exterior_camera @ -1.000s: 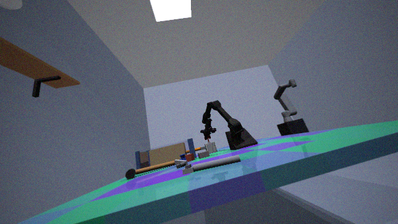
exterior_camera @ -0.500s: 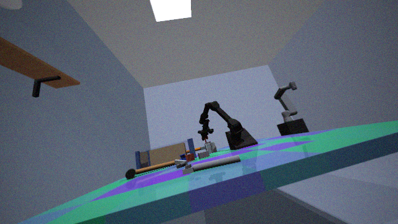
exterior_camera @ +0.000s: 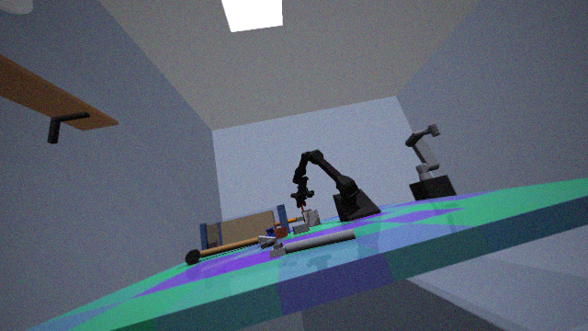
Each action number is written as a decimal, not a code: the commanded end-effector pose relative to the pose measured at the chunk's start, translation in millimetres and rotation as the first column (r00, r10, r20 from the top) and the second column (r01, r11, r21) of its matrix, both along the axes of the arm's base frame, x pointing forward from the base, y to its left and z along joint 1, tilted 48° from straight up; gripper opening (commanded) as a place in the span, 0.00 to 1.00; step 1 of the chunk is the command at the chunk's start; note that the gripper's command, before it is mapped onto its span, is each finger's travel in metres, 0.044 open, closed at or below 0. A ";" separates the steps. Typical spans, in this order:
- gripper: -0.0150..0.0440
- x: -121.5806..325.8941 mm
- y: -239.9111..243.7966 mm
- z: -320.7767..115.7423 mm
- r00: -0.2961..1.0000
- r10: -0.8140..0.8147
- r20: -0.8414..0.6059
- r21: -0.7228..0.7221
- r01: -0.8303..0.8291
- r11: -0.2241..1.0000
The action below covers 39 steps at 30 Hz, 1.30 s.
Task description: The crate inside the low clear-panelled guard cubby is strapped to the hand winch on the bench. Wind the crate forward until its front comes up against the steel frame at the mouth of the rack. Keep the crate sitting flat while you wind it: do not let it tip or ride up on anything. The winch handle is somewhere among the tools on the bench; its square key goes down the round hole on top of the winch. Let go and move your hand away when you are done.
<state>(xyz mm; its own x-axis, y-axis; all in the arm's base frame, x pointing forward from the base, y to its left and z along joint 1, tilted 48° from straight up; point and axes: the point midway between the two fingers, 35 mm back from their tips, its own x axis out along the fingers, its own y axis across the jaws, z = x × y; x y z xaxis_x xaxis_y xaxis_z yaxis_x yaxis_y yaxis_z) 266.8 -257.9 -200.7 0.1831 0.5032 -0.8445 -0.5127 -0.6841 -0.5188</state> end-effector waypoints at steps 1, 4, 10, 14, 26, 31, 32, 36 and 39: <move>0.25 16.5 14.6 4.2 1.000 0.008 0.023 0.027 -0.008 1.000; 0.25 18.9 16.3 5.3 1.000 0.008 0.023 0.027 -0.008 1.000; 0.25 23.9 20.3 7.8 1.000 0.008 0.023 0.028 -0.008 1.000; 0.25 27.0 23.0 9.6 1.000 0.008 0.023 0.028 -0.008 1.000; 0.25 35.6 31.6 15.7 1.000 0.008 0.024 0.030 -0.008 1.000; 0.25 38.9 35.4 18.6 1.000 0.008 0.024 0.030 -0.008 1.000; 0.25 39.3 36.1 19.1 1.000 0.008 0.024 0.030 -0.008 1.000; 0.25 41.6 39.1 21.5 1.000 0.008 0.024 0.031 -0.008 0.999; 0.25 43.3 41.6 23.4 1.000 0.008 0.024 0.031 -0.008 0.999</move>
<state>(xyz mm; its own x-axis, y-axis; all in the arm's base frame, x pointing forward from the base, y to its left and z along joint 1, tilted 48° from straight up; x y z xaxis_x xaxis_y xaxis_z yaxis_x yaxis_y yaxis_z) 303.5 -231.8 -183.9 0.1956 0.5001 -0.8436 -0.4989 -0.6899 -0.5246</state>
